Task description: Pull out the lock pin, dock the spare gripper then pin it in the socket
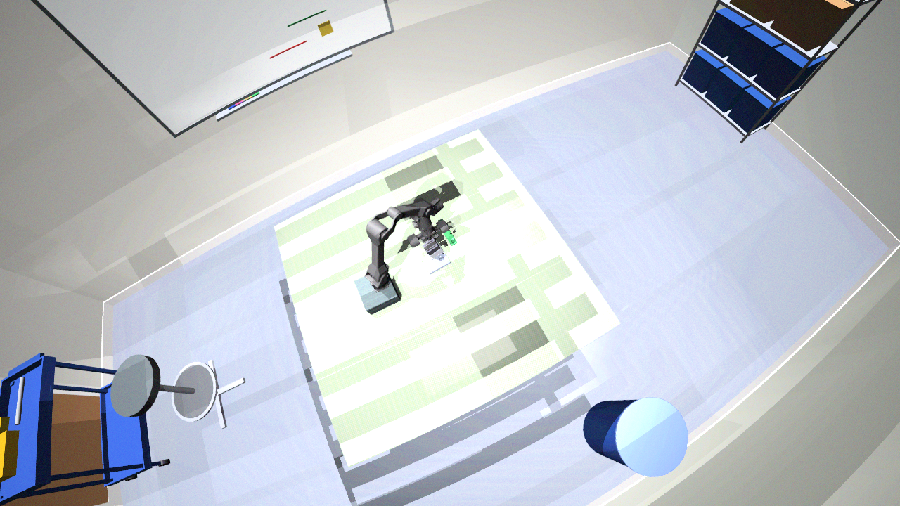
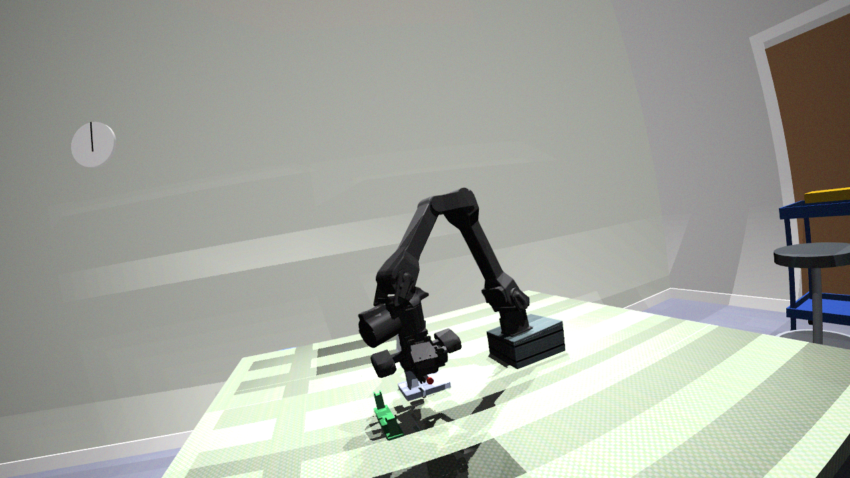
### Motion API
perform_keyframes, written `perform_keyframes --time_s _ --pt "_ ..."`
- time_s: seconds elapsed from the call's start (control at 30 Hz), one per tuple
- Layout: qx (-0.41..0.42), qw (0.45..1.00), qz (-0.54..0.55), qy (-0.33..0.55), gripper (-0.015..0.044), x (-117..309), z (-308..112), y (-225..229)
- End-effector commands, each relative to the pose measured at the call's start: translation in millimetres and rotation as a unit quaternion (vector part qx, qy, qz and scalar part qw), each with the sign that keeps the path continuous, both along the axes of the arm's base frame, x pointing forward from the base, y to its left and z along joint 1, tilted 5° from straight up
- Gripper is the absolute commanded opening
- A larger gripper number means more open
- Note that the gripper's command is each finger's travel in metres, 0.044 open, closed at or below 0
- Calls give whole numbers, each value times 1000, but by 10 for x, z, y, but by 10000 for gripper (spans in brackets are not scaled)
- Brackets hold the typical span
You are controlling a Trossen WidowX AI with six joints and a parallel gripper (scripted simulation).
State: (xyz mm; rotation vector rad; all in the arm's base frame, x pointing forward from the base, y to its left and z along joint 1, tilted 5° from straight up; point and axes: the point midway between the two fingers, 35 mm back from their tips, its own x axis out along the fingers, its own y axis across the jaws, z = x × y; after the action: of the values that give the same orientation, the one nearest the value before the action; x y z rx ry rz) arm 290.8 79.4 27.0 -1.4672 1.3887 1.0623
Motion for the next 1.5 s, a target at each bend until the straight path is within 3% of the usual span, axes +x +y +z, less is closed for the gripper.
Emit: perform_keyframes --time_s 0.0,0.83,1.1,1.47 --pt "3 1000 1 -1 0 6 26 -26" --pt "3 1000 1 9 0 10 32 -215" --pt "0 1000 -1 11 200 10 9 -209" --pt "-1 1000 0 16 200 -27 120 -107"
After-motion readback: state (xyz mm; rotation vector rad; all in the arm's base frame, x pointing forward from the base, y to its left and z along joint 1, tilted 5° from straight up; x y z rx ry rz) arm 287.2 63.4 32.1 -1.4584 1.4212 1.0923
